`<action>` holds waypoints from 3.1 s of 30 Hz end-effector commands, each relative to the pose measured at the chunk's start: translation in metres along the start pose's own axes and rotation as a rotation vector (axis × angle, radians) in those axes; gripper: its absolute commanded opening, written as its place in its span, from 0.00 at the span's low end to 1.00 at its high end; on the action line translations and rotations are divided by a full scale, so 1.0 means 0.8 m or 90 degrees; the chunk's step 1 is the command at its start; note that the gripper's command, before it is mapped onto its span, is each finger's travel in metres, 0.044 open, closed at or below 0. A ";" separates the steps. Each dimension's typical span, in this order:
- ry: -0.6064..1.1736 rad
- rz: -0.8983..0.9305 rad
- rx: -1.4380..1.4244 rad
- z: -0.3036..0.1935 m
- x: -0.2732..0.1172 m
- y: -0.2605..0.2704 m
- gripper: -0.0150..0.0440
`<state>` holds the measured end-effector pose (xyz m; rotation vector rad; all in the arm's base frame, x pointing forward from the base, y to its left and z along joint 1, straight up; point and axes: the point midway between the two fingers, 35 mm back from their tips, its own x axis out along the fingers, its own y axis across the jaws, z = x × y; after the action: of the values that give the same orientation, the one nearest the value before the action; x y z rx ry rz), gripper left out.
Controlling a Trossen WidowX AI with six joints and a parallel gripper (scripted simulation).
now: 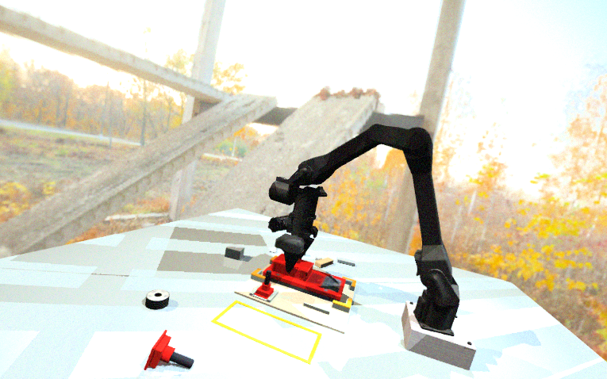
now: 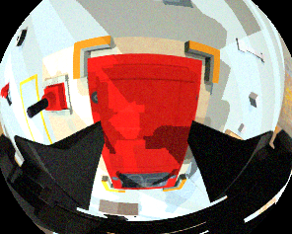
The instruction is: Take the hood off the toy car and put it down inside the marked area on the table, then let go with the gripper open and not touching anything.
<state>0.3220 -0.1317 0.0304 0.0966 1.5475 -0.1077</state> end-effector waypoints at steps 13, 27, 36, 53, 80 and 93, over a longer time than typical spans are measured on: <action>0.000 -0.001 0.000 0.000 -0.005 0.000 0.36; 0.000 -0.001 0.000 0.001 -0.016 0.000 0.25; 0.000 -0.001 0.000 0.000 -0.024 0.000 0.25; 0.000 0.000 0.000 0.000 -0.038 0.000 0.25; 0.003 0.002 0.000 0.007 -0.083 0.053 0.25; 0.002 0.005 0.000 0.006 -0.086 0.119 0.25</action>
<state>0.3375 -0.0504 0.0962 0.1004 1.5554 -0.1006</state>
